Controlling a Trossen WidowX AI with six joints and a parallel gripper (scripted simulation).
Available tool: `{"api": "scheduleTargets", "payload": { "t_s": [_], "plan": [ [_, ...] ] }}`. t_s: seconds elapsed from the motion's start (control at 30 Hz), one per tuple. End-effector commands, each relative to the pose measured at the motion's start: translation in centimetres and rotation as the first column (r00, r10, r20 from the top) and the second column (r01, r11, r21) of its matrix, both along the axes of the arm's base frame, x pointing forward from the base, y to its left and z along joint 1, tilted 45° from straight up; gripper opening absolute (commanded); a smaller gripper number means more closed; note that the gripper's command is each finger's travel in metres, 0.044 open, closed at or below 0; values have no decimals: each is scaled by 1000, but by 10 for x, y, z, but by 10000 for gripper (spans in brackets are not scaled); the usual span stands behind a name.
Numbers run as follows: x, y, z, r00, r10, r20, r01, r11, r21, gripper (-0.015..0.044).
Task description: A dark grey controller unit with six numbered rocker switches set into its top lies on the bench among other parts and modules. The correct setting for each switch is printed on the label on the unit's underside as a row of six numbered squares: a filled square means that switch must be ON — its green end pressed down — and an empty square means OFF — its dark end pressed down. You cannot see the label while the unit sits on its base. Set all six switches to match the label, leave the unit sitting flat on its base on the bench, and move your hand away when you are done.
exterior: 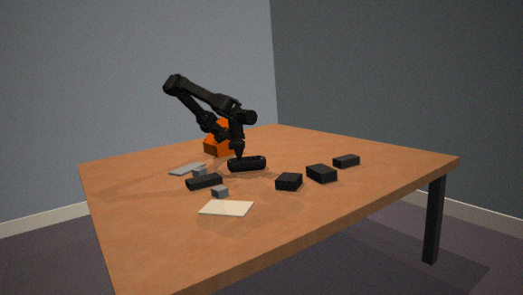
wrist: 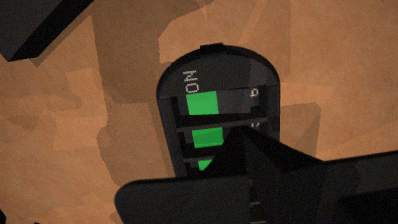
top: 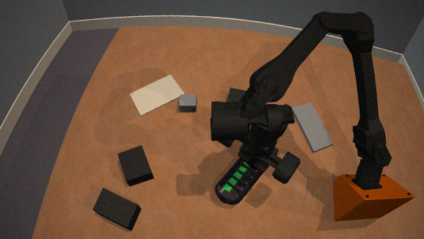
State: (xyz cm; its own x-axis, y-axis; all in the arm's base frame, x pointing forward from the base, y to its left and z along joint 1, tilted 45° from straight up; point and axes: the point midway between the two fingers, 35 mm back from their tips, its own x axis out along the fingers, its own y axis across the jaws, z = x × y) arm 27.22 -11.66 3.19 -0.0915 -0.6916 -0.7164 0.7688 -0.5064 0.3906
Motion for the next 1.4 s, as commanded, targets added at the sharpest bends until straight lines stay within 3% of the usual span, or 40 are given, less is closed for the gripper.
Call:
{"api": "scheduleTargets", "payload": {
  "t_s": [0.0, 0.23, 0.43, 0.73, 1.37],
  "plan": [
    [-1, -1, -1, 1000, 2, -3, -2, 1000, -3, 0],
    [4, 29, 29, 1000, 2, -3, -2, 1000, -1, 0],
    [5, 31, 31, 1000, 2, -3, -2, 1000, -1, 0],
    [68, 61, -7, 1000, 2, 1, -2, 1000, 1, 0],
    [68, 45, -24, 1000, 2, 1, -2, 1000, 1, 0]
  ]
}}
